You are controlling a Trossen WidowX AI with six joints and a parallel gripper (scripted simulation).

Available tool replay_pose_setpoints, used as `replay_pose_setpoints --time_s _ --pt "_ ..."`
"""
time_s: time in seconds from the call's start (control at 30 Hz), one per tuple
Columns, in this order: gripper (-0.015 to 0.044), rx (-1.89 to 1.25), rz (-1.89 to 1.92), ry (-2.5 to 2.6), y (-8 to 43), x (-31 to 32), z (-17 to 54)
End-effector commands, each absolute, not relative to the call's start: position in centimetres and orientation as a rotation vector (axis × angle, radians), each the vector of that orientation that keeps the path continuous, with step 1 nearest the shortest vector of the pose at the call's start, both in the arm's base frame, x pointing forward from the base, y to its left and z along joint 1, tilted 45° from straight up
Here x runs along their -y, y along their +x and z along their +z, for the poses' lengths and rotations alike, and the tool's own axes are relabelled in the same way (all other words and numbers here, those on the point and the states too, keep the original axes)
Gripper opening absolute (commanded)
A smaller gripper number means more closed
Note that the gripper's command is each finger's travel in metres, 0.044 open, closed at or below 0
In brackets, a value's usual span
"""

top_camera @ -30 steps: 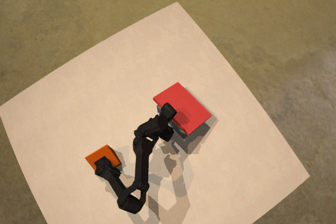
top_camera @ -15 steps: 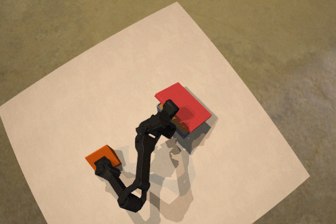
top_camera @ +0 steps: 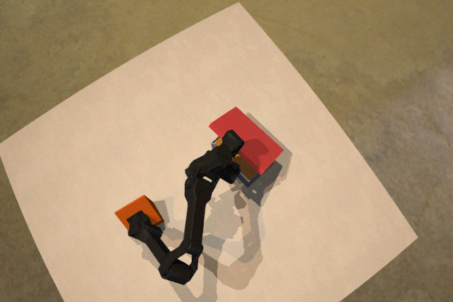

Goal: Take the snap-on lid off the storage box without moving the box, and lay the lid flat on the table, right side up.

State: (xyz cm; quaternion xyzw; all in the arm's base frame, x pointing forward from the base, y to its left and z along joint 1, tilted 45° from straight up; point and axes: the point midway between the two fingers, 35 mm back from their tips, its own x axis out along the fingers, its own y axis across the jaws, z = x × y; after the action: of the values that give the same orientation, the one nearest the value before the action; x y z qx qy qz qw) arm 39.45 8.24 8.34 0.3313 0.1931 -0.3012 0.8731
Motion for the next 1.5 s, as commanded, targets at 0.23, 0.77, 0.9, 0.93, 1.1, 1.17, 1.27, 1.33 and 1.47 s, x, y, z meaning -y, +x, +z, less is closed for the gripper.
replay_pose_setpoints --time_s 0.23,0.77,0.9,0.93,1.1,1.17,1.27,1.33,1.47 --pt "0.0000 -0.401 -0.617 0.706 40.0 -9.6 9.5" --pt "0.0000 -0.402 -0.617 0.706 40.0 -11.1 11.0" --pt "0.0000 -0.402 -0.617 0.706 40.0 -11.5 11.3" --pt "0.0000 -0.402 -0.617 0.706 40.0 -11.6 11.4" --pt "0.0000 -0.402 -0.617 0.707 39.6 -11.7 10.4" --pt "0.0000 -0.402 -0.617 0.707 39.6 -11.9 10.1" --pt "0.0000 -0.402 -0.617 0.707 39.4 -12.3 9.7" --pt "0.0000 -0.402 -0.617 0.707 39.3 -12.6 9.4" --pt "0.0000 -0.402 -0.617 0.708 39.2 -13.2 8.9"
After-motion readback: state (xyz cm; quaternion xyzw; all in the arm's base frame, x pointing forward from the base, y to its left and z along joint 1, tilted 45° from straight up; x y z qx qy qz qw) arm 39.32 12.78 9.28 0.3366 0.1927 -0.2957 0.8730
